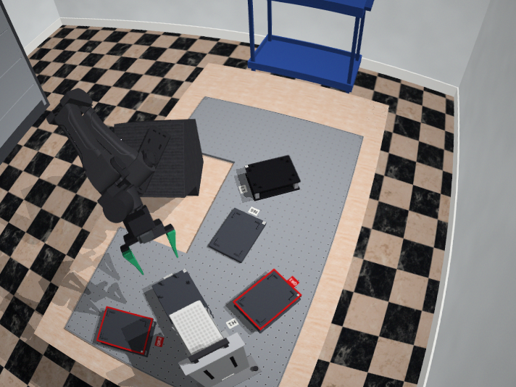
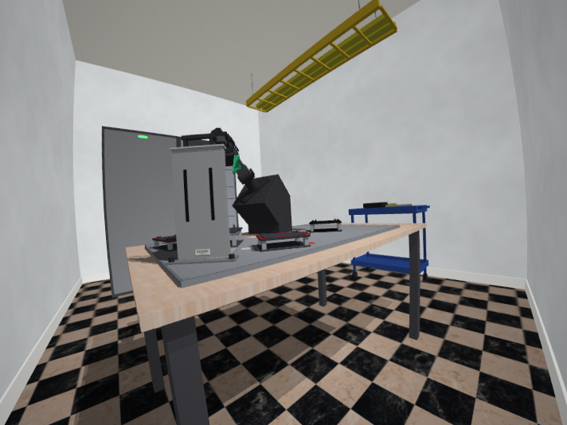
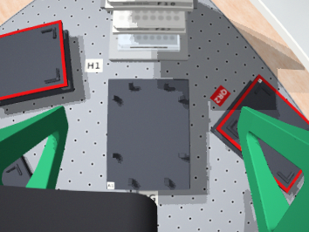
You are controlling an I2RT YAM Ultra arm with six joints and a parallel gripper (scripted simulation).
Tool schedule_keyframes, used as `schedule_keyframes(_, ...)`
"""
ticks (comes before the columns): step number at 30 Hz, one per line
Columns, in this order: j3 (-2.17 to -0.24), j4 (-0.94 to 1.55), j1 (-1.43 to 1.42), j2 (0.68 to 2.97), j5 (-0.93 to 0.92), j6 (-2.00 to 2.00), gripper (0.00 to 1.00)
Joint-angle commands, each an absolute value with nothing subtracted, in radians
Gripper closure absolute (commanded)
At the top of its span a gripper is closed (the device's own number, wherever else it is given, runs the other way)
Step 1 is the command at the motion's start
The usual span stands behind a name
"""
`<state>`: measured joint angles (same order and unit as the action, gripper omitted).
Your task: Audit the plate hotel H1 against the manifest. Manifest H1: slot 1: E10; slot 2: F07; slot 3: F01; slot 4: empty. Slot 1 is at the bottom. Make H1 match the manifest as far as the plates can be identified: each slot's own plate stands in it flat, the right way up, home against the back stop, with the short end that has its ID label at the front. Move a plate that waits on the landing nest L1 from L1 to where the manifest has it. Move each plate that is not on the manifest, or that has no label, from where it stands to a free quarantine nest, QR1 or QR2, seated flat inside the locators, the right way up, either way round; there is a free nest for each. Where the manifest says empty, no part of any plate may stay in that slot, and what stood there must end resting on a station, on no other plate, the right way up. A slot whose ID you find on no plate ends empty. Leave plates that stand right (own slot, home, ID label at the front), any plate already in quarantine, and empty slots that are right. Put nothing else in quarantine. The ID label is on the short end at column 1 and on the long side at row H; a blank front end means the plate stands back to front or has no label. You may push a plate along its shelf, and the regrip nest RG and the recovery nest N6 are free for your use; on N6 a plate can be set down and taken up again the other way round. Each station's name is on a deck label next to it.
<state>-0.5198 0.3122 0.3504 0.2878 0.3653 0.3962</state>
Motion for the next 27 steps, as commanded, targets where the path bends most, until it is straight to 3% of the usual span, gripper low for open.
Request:
schedule_keyframes(1, -0.549, 0.252, 0.374, 0.323, 0.319, 0.403, 0.00)
schedule_keyframes(27, -0.571, 0.084, 0.454, 0.512, 0.237, 0.406, 0.00)
